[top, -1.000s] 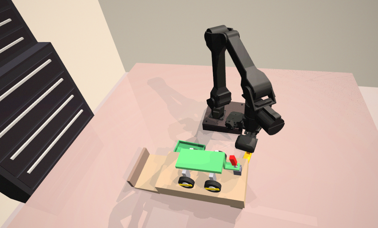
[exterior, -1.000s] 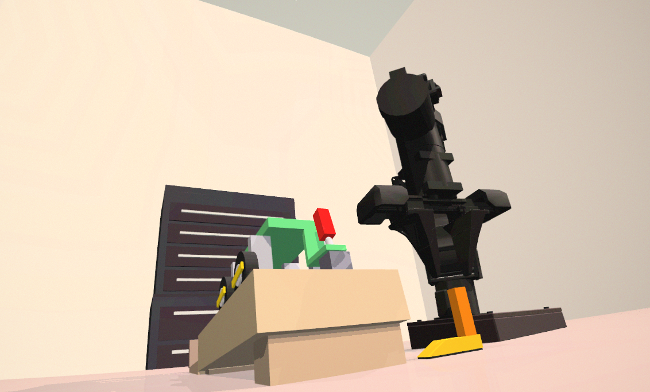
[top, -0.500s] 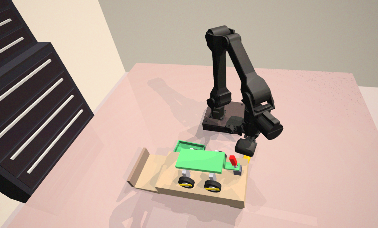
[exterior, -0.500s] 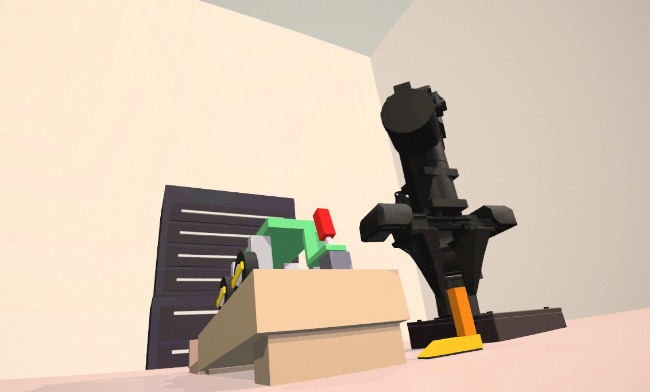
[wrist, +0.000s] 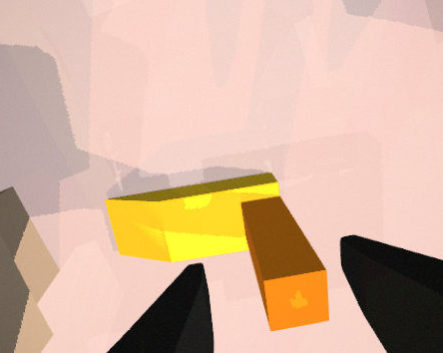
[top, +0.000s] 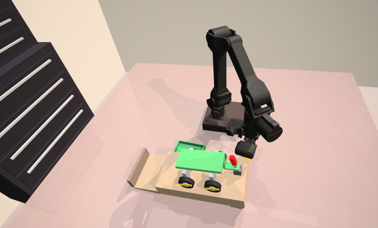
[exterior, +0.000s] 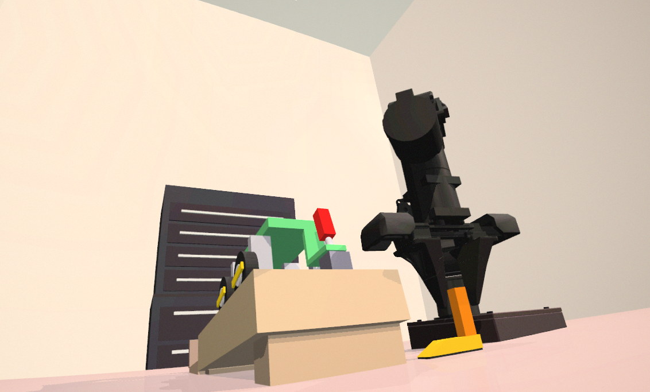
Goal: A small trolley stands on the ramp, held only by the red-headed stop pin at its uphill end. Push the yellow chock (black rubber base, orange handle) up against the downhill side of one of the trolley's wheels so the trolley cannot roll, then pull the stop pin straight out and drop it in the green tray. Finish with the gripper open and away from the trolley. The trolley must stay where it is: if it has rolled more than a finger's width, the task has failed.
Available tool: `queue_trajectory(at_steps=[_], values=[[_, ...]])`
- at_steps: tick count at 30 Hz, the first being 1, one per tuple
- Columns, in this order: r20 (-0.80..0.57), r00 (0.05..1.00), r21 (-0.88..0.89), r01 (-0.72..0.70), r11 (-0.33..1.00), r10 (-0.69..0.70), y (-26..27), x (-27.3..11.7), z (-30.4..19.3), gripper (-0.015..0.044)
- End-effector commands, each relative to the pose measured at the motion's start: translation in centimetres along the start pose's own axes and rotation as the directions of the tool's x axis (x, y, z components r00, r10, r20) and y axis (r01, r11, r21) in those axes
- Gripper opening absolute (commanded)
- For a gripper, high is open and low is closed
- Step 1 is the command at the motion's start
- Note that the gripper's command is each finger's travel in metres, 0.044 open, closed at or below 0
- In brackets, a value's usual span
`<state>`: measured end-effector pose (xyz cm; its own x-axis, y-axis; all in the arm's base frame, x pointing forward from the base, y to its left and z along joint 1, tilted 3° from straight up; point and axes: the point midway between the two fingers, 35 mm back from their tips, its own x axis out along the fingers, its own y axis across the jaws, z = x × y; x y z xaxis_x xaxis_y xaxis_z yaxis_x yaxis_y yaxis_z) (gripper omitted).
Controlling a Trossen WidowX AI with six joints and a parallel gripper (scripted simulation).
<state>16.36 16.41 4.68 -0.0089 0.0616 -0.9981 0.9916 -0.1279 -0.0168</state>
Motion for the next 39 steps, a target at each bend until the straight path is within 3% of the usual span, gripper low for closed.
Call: queue_trajectory(at_steps=[1, 12, 17, 25, 39], values=[[0.007, 1.000, 0.004, 0.010, 1.000, -0.010, -0.1, 0.9, 0.1, 0.0190], [0.007, 1.000, 0.004, 0.010, 1.000, -0.010, -0.2, 1.9, 0.1, 0.0190], [0.004, 1.000, 0.000, 0.003, 1.000, -0.003, -0.1, 1.6, 0.1, 0.0059], [0.004, 1.000, 0.000, 0.003, 1.000, -0.003, -0.1, 1.5, 0.1, 0.0000], [0.008, 1.000, 0.004, 0.010, 1.000, -0.010, -0.4, -2.9, 0.6, 0.0000]])
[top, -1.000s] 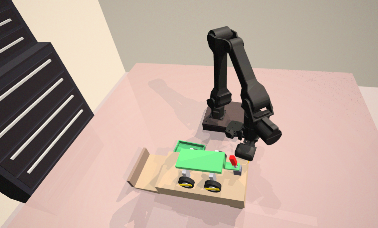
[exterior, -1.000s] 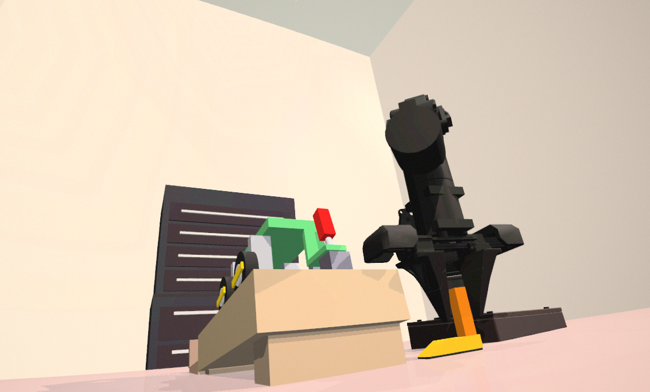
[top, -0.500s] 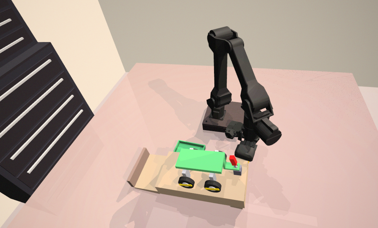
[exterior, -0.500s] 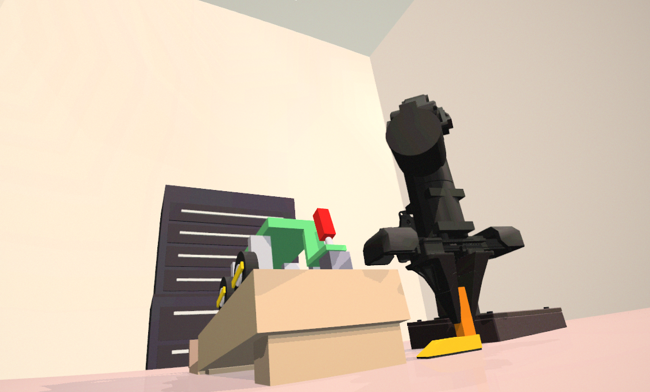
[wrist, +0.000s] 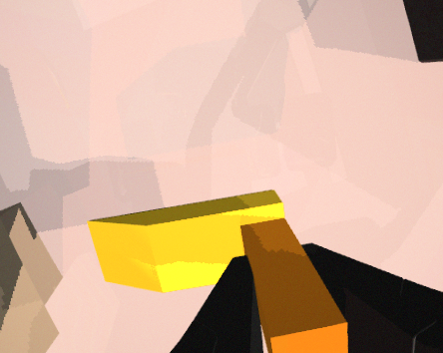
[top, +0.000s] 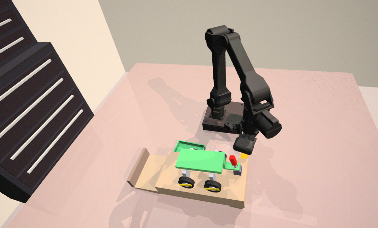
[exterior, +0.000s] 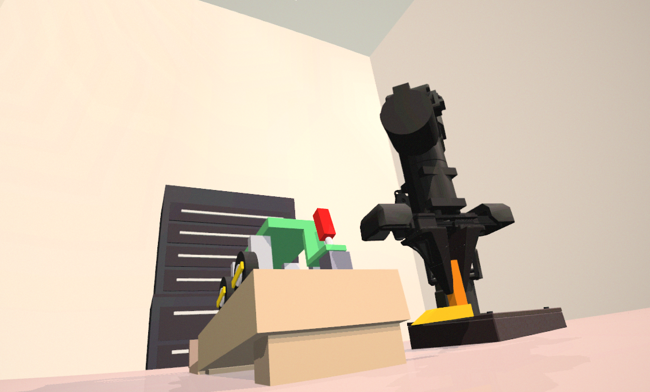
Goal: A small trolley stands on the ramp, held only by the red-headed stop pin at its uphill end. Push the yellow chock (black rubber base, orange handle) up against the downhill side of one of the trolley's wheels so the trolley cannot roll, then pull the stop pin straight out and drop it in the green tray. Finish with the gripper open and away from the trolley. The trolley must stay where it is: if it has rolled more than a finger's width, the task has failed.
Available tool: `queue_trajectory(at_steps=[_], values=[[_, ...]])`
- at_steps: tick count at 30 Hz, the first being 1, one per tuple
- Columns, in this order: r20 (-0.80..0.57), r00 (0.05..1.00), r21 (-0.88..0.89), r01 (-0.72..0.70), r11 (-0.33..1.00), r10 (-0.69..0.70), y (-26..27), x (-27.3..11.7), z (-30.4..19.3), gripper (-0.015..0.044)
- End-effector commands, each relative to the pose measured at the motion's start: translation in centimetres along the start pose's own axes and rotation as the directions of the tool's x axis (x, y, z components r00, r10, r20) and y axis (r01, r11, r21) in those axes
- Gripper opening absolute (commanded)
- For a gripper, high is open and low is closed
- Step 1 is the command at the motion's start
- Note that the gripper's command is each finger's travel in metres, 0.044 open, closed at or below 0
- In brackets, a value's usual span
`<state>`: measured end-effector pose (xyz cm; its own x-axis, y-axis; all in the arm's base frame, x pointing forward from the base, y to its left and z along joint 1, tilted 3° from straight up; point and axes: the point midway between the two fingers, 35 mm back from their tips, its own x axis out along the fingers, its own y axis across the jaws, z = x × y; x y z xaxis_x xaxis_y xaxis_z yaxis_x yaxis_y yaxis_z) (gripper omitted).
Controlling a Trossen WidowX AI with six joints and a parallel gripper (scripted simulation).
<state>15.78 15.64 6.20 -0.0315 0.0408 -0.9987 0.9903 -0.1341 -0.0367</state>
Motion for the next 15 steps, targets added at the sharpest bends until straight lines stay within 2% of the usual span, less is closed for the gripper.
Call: queue_trajectory(at_steps=[1, 15], values=[[-0.016, 1.000, -0.003, -0.010, 1.000, 0.010, 0.0, -1.6, -0.1, 0.0000], [-0.016, 1.000, -0.003, -0.010, 1.000, 0.010, 0.0, -5.5, 0.1, 0.0000]])
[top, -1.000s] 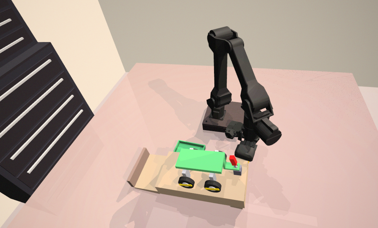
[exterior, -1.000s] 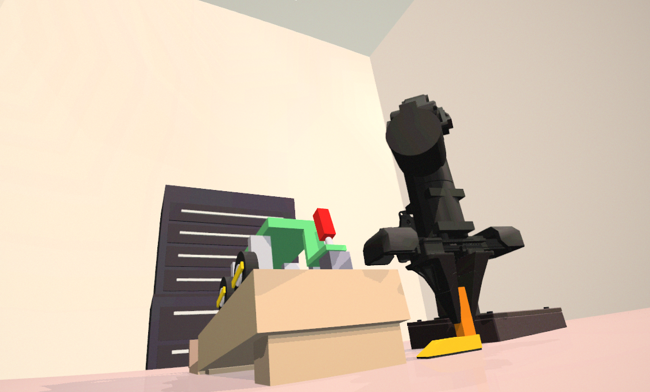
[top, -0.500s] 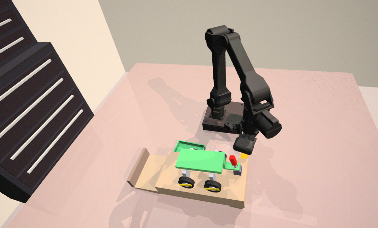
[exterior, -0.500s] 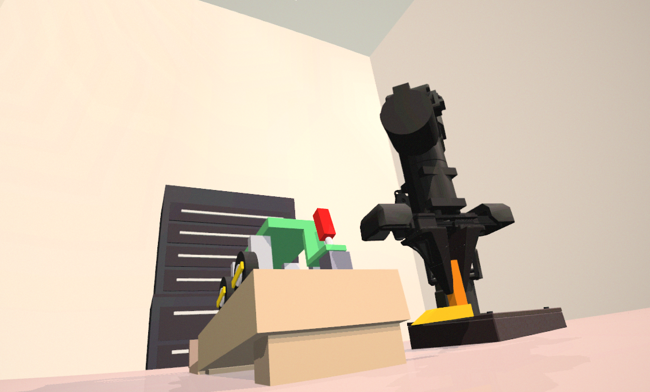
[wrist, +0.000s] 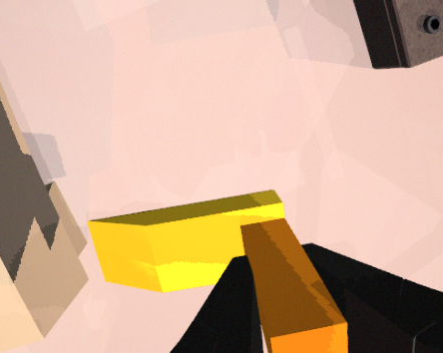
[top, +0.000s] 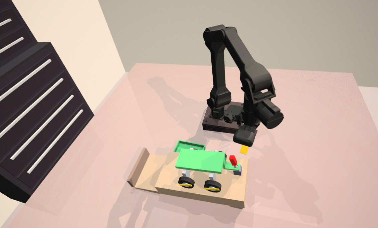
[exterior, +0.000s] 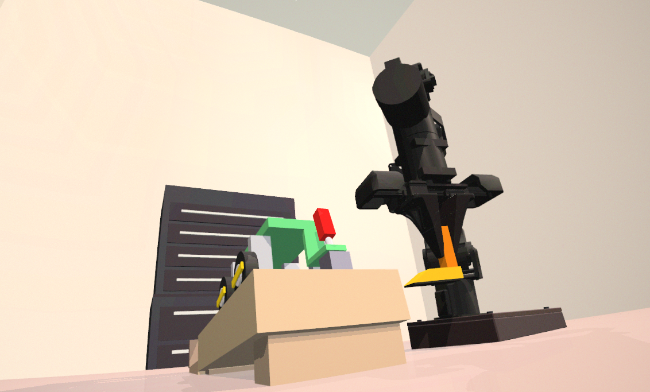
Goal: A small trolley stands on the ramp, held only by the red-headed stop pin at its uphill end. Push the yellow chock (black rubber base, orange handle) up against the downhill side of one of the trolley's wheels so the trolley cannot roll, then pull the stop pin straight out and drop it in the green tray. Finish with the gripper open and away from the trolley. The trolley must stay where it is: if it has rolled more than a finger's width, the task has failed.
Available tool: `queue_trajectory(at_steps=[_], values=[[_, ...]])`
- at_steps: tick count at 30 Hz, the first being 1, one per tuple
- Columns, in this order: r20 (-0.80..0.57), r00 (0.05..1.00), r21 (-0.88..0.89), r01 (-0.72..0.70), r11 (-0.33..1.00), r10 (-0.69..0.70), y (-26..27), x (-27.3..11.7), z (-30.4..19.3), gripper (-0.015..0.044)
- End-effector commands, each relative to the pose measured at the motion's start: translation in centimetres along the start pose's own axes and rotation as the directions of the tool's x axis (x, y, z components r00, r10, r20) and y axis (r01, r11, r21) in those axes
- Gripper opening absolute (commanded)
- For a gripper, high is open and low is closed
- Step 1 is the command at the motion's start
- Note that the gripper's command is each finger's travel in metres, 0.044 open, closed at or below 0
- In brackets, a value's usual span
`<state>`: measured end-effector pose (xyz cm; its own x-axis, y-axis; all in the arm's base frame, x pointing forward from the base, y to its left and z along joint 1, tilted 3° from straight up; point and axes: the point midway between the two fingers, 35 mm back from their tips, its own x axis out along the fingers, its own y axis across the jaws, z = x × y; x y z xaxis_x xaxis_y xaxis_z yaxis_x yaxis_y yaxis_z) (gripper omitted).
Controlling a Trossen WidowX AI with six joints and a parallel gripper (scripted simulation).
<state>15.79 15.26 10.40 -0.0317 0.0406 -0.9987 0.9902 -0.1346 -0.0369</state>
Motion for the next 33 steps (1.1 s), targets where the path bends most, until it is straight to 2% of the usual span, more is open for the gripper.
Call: queue_trajectory(at_steps=[1, 20, 27, 33], values=[[-0.016, 1.000, -0.004, -0.010, 1.000, 0.010, 0.1, -1.5, -0.1, 0.0000], [-0.016, 1.000, -0.004, -0.011, 1.000, 0.011, 0.3, -6.9, -0.6, 0.0000], [-0.016, 1.000, -0.004, -0.011, 1.000, 0.011, 0.4, -7.2, -0.7, 0.0000], [-0.017, 1.000, -0.148, -0.013, 0.989, 0.011, 0.4, -7.2, -0.7, 0.0000]])
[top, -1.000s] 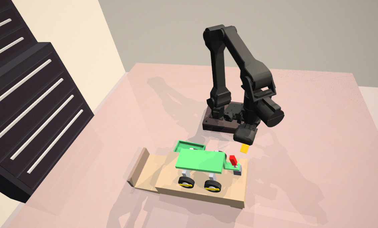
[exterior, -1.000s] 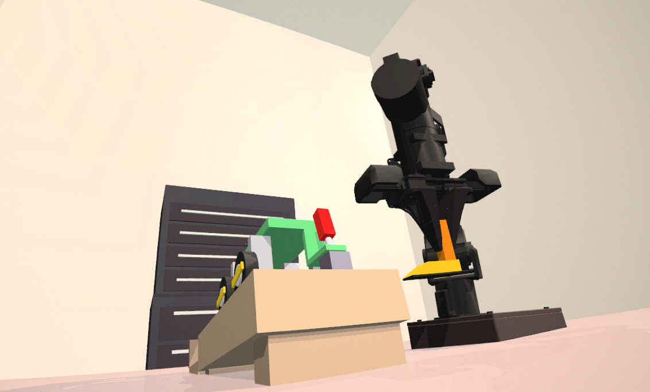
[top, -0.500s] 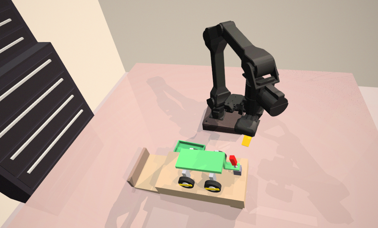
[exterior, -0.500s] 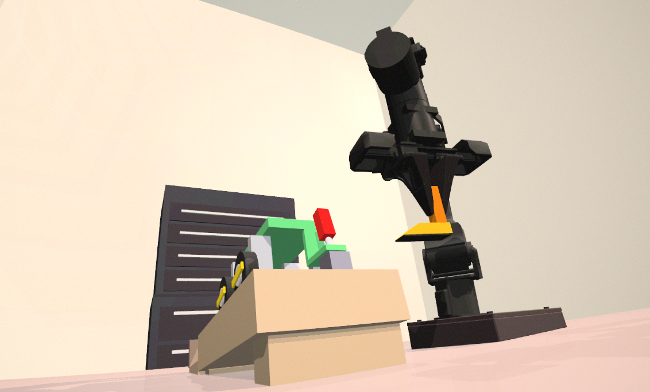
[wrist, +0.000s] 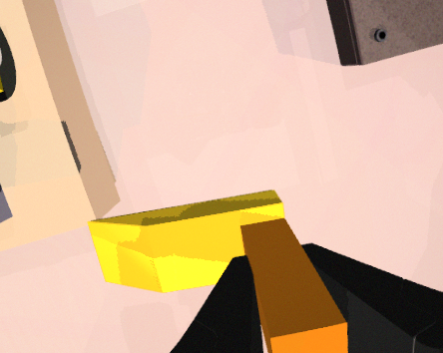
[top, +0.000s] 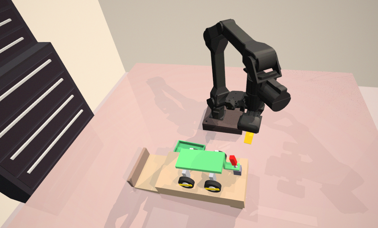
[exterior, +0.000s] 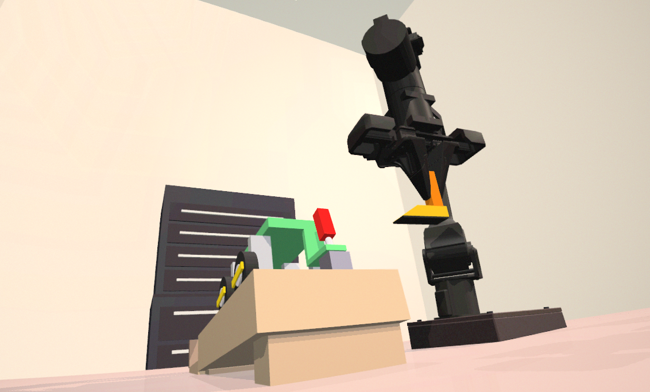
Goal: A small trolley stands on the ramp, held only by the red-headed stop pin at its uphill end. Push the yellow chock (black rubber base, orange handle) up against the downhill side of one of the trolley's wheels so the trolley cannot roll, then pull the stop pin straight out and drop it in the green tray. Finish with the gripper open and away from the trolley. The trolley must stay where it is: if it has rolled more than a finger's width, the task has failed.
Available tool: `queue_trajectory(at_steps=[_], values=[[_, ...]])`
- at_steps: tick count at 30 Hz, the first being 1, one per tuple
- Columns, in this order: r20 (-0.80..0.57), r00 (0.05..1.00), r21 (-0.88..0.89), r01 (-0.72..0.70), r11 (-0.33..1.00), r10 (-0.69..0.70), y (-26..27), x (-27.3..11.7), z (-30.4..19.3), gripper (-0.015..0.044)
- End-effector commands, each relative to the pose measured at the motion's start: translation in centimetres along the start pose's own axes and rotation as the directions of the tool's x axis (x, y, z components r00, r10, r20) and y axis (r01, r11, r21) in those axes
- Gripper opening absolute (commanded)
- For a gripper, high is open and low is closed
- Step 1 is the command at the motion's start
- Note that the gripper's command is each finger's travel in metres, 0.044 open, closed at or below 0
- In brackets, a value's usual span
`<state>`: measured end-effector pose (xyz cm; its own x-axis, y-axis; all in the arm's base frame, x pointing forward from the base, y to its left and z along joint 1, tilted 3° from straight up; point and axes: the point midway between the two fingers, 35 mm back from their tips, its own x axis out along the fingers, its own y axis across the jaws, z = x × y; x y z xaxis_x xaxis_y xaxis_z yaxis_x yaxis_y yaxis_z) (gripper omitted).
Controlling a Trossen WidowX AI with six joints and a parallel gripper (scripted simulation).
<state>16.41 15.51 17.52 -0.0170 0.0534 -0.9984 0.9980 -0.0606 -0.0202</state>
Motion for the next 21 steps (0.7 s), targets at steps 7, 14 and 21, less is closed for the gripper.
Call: queue_trajectory(at_steps=[7, 14, 21], values=[[-0.003, 1.000, -0.305, 0.002, 0.952, -0.003, 0.04, -0.11, -0.09, 0.0000], [-0.003, 1.000, -0.520, 0.001, 0.854, -0.003, 0.04, -0.12, -0.09, 0.0000], [-0.004, 1.000, -0.701, 0.000, 0.713, -0.003, 0.04, -0.12, -0.09, 0.0000]])
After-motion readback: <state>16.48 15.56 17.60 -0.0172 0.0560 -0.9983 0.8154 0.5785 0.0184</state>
